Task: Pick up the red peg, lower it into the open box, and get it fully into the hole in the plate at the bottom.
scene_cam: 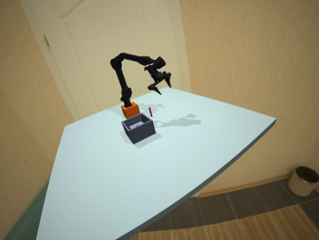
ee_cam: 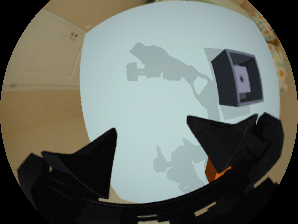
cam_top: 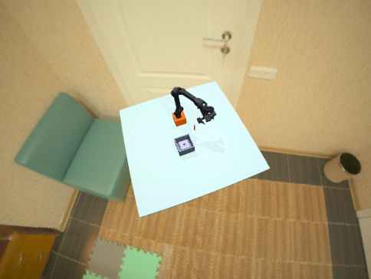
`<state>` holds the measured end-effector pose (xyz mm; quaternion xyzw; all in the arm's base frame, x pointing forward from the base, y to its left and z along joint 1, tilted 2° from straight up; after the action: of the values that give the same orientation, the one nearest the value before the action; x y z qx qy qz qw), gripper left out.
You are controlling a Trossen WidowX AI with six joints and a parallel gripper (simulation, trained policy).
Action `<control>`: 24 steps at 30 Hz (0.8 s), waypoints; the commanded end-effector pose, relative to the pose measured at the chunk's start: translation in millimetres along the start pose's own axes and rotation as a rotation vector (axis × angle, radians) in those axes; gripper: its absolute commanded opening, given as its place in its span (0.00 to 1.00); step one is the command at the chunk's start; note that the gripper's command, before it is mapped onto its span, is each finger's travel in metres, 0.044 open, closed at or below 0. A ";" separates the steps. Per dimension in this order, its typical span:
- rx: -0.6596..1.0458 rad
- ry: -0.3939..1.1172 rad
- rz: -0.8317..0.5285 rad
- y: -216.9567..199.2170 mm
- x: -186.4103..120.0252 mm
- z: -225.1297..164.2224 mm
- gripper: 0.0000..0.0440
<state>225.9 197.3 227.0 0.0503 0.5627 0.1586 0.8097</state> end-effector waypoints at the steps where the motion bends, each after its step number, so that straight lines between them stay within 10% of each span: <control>1: 0.101 0.052 -0.071 -14.0 4.4 -11.7 1.00; 24: 0.647 0.257 -0.466 -77.3 40.7 -70.3 0.97</control>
<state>191.8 134.8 157.3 0.1482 0.6750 -0.1754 0.7012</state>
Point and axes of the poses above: the point midway between the two fingers, 35 mm back from their tips, its own x axis out along the fingers, its own y axis across the jaws, z = x × y, the point moved 9 cm from there along -x, back along the fingers, and after that the axes turned 13 degrees about -x, right-handed, at the moved point
